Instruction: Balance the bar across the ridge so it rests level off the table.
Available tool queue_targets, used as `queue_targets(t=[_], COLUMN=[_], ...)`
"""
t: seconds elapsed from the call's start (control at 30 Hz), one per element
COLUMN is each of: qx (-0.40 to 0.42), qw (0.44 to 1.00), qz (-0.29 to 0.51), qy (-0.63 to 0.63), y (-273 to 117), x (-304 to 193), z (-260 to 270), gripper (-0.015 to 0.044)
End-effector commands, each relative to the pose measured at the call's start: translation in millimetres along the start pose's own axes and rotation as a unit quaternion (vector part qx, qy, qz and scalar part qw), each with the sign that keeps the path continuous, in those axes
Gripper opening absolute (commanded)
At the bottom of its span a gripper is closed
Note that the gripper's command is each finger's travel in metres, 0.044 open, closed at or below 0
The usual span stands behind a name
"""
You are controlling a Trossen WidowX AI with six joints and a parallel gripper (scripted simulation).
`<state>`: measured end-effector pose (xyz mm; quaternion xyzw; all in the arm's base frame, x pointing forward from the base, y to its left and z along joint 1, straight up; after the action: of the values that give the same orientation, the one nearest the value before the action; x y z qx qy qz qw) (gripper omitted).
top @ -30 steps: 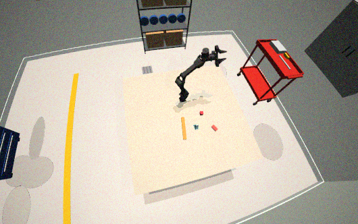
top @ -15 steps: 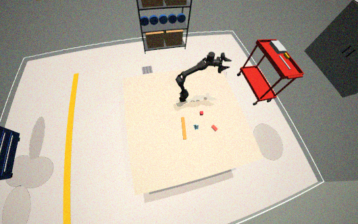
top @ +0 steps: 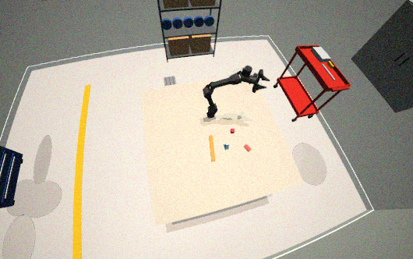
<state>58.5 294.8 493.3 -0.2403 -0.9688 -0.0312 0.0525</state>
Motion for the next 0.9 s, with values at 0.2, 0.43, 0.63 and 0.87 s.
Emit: queue_targets(t=[0.2, 0.43, 0.63, 0.87], qx=[0.044, 0.072, 0.094, 0.117], qw=[0.997, 0.990, 0.981, 0.963], qz=[0.055, 0.100, 0.141, 0.198], qy=[0.032, 0.063, 0.094, 0.140], y=[20.1, 30.2, 36.6, 42.8], x=[-37.2, -67.7, -95.3, -130.3], z=[21.2, 35.8, 48.6, 64.8], gripper=[0.0315, 0.0315, 0.0315, 0.0315])
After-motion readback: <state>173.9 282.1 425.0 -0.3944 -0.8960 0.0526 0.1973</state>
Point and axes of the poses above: the point midway between the two fingers, 35 mm back from their tips, its own y axis out along the fingers, its own z axis across the jaws, x = y × z, the point moved 6 cm from there along -y, back along the fingers, and after that the axes turned 14 degrees about y, right-handed, at the moved point
